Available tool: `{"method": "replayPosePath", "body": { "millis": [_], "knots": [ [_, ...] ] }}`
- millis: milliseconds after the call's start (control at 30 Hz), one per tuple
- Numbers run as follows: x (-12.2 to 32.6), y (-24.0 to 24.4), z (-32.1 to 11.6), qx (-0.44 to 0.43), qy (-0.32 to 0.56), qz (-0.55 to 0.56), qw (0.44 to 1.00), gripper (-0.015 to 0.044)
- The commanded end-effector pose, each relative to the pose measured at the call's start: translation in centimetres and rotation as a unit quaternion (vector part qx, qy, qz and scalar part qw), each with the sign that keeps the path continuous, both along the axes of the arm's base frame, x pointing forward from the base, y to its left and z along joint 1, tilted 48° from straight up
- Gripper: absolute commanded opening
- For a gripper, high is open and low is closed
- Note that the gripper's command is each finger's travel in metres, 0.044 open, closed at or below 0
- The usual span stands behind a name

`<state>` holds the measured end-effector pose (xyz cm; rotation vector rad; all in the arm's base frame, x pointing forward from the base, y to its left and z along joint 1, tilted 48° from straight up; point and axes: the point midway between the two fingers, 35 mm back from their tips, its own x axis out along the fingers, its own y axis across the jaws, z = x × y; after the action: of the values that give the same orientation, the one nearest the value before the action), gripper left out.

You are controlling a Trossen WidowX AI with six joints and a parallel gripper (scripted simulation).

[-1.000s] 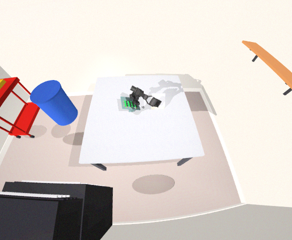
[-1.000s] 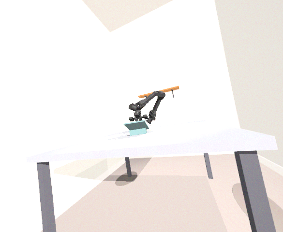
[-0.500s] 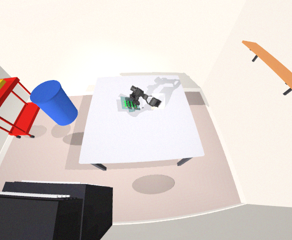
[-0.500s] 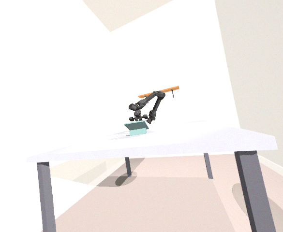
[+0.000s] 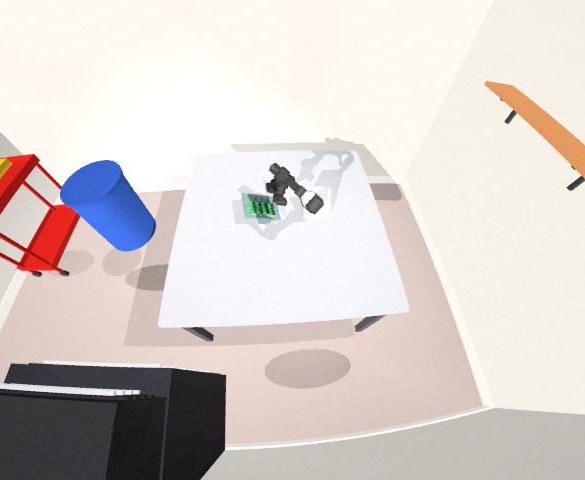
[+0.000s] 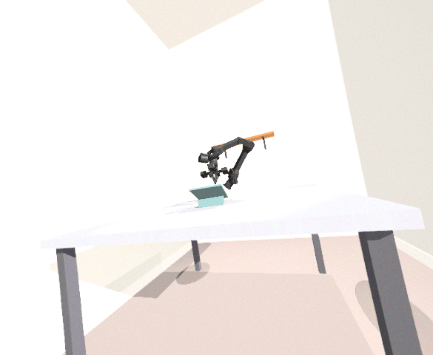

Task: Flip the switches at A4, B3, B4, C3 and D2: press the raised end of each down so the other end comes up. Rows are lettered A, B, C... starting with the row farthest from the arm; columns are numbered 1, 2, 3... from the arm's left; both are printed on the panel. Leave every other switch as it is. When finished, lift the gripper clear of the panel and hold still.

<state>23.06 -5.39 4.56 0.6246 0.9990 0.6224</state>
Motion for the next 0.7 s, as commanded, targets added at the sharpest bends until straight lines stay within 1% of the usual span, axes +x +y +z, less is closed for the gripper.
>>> {"method": "replayPosePath", "body": {
  "millis": [0,133,667],
  "knots": [
    [-0.5,0.5,0.0,-0.001,0.001,0.002,1.000,0.0000],
    [0.8,2.8,-1.7,-0.003,0.008,0.010,1.000,0.0000],
    [1.5,4.2,-2.7,-0.003,0.008,0.011,1.000,0.0000]
  ]
}}
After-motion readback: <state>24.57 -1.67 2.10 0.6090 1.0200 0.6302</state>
